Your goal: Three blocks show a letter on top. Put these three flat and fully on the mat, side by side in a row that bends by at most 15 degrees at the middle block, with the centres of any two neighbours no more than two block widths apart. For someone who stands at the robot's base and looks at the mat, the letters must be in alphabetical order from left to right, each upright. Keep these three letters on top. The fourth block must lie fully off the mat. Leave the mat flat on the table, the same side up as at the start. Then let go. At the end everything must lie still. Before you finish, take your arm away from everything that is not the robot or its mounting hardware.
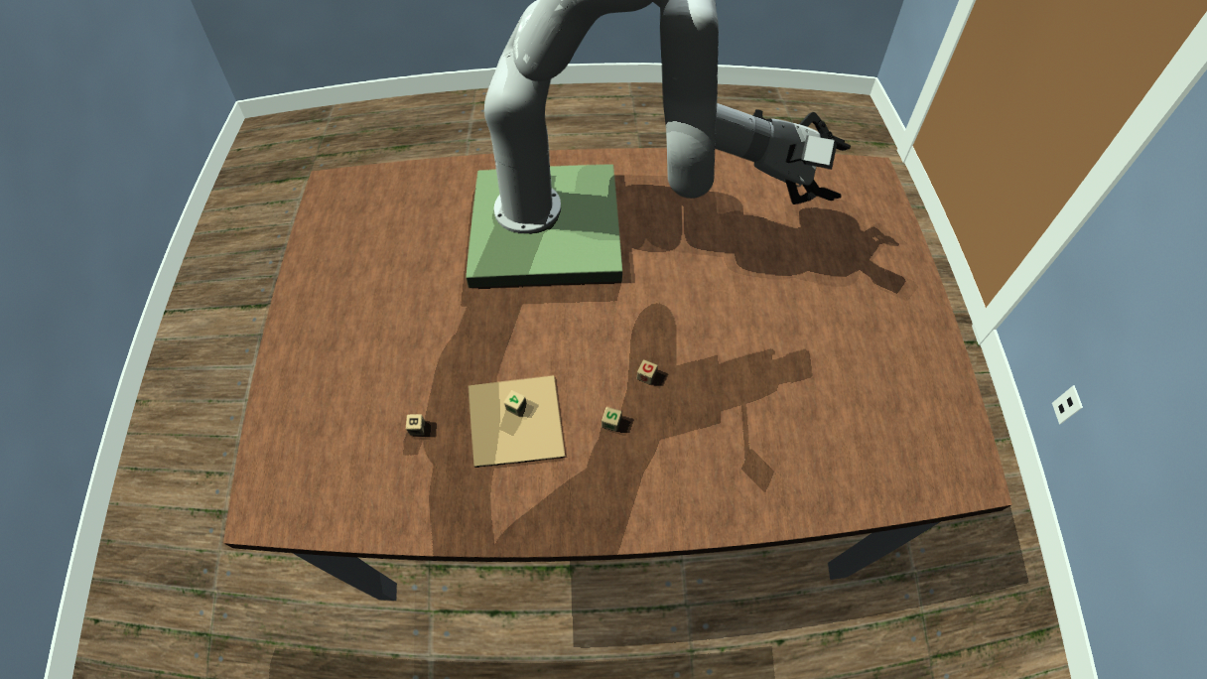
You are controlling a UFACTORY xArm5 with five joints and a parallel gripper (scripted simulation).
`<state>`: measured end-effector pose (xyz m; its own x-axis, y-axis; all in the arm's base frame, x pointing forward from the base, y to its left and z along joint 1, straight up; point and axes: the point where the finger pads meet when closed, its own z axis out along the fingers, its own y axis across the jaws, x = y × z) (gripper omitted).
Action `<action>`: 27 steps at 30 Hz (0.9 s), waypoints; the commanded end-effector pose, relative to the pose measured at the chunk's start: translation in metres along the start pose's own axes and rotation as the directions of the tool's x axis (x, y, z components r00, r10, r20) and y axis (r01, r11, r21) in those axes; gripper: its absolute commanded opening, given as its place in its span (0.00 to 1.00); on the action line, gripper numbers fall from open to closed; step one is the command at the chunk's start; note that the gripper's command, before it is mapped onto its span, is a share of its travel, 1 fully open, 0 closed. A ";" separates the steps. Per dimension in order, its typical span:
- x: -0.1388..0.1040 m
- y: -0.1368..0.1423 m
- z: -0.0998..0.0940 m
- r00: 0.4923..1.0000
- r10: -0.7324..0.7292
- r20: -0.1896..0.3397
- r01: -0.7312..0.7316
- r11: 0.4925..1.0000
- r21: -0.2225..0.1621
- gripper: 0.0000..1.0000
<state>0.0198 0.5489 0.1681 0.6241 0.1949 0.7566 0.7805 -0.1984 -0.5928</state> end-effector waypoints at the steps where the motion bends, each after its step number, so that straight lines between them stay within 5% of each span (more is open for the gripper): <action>1: 0.001 -0.001 0.000 1.000 0.000 -0.002 0.000 1.000 0.002 1.00; 20: 0.002 0.001 0.001 1.000 -0.006 0.000 0.006 1.000 -0.004 1.00; 23: 0.006 0.013 0.004 0.999 -0.039 0.013 0.040 0.998 -0.040 1.00; 27: 0.019 0.048 0.009 0.989 -0.129 0.068 0.137 0.981 -0.134 1.00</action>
<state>0.0415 0.5499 0.1597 0.5768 0.2311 0.7835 0.8138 -0.2461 -0.5265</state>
